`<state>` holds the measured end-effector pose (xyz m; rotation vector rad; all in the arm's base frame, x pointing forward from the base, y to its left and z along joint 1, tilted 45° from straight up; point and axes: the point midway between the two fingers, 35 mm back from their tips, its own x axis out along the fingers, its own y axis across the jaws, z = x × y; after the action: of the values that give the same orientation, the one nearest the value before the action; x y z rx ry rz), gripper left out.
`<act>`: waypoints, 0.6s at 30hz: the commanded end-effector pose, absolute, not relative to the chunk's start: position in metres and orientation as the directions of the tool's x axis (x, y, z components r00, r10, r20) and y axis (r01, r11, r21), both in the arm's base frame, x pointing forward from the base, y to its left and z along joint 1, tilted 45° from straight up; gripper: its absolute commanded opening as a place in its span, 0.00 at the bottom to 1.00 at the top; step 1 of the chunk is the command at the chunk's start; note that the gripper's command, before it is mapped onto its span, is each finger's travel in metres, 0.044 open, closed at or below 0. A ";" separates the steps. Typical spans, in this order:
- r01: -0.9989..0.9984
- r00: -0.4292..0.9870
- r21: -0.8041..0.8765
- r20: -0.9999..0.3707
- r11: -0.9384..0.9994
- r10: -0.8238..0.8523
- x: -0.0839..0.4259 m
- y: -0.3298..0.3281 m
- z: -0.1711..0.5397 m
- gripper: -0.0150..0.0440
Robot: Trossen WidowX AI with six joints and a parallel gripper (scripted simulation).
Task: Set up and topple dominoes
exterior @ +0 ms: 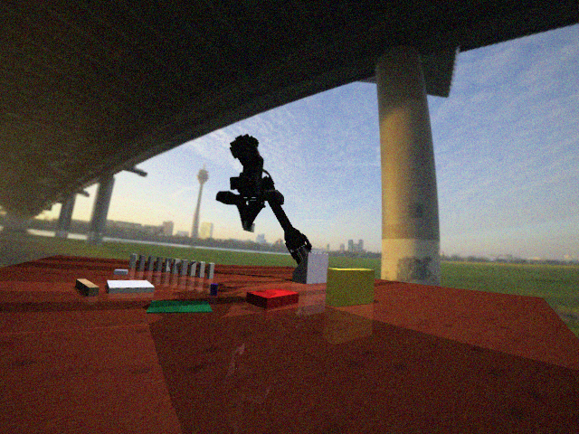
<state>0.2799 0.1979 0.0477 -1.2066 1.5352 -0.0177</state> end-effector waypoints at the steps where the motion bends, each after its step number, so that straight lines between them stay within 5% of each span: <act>1: -0.736 0.144 -0.537 -0.719 0.412 -0.680 0.248 0.195 0.042 0.30; 18: -0.739 0.123 -0.431 -0.842 0.518 -0.526 0.250 0.190 0.010 0.30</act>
<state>0.2497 0.1897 0.0153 -1.1784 1.5540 0.1683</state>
